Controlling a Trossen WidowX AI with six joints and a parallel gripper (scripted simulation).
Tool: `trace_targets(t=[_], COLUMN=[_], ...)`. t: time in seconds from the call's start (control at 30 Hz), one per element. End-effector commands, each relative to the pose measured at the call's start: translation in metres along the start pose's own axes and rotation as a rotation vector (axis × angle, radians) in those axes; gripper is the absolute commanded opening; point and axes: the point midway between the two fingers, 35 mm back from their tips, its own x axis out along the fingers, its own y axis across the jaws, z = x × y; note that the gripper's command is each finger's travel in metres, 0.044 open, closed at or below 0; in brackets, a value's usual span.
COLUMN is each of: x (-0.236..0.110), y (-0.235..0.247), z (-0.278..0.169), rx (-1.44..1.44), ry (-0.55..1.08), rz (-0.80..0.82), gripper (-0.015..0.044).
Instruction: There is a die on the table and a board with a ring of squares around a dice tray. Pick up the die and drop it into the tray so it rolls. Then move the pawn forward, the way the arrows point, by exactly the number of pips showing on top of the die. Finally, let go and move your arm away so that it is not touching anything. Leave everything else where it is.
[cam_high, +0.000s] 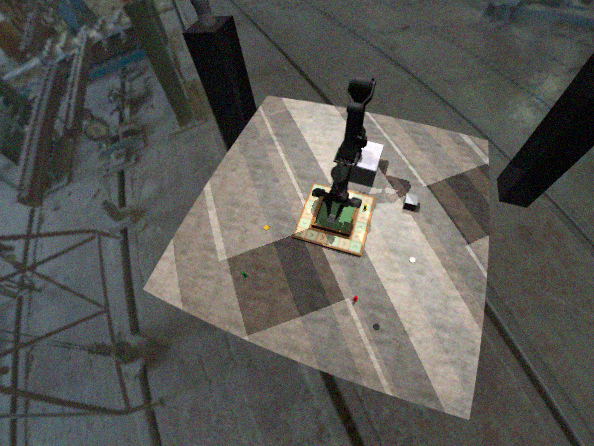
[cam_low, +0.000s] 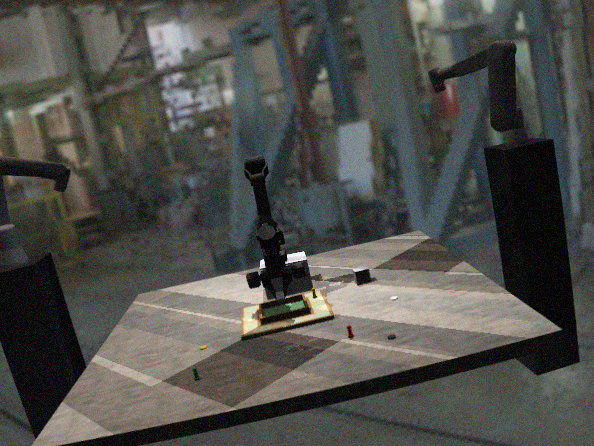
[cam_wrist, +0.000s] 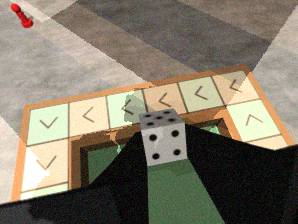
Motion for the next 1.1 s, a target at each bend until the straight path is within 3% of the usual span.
trace_targets(t=[0.0, 0.47, 1.07], x=[-0.001, -0.066, -0.065], y=[0.0, -0.001, -0.001], z=[-0.001, -0.007, -0.006], rx=[0.008, 0.008, 0.012], ry=[-0.047, -0.044, -0.044], rz=[-0.002, -0.002, -0.006], gripper=[0.0, 0.0, 0.0])
